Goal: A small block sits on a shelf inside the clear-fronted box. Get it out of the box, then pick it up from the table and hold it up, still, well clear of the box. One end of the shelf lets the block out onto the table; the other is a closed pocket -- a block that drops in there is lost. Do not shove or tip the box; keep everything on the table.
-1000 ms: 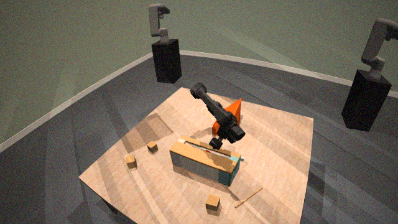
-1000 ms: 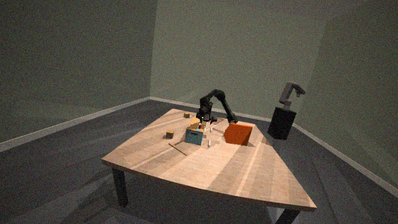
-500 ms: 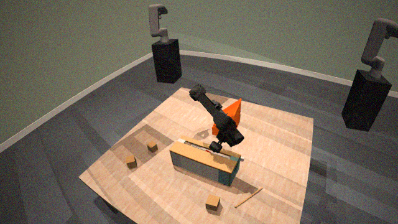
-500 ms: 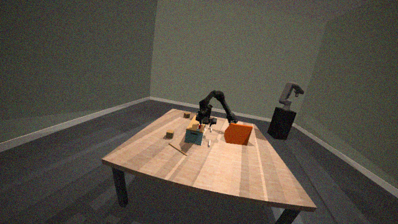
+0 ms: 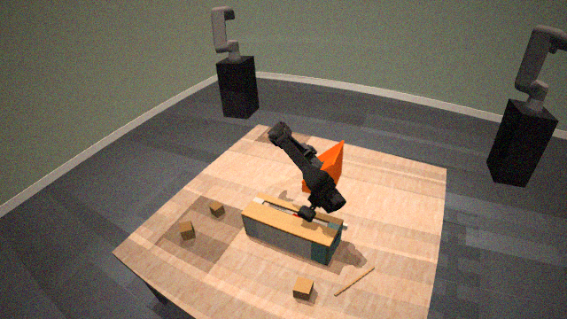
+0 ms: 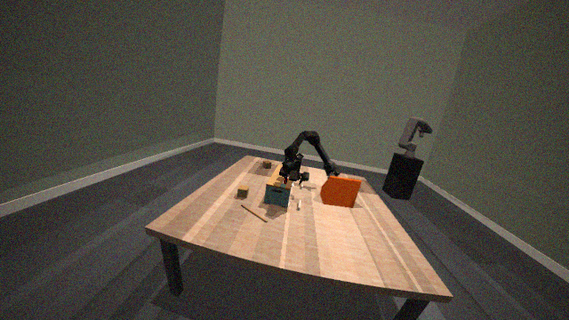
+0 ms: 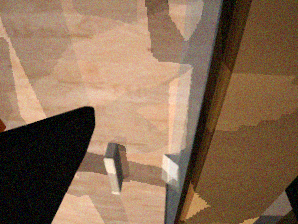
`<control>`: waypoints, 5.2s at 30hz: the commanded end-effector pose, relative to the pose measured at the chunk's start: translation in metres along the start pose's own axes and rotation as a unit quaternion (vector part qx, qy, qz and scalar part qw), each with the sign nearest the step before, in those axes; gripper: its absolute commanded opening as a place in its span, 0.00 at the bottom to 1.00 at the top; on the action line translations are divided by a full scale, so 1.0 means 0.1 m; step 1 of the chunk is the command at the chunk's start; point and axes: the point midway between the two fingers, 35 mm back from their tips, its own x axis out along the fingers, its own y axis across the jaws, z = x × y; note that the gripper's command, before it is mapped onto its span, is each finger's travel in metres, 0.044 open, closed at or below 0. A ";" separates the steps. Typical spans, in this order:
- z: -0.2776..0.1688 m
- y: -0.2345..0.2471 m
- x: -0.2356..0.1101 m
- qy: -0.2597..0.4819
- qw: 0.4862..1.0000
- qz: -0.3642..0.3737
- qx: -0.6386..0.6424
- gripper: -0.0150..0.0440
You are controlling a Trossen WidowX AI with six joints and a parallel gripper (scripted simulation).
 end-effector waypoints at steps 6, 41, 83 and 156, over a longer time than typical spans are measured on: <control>0.01 0.01 0.08 0.001 1.000 0.000 0.000 0.93; -0.48 0.00 0.27 0.003 1.000 0.001 -0.001 0.93; -0.75 -0.03 0.36 0.004 1.000 0.001 -0.001 0.93; -1.23 -0.03 0.53 0.005 1.000 0.001 -0.001 0.93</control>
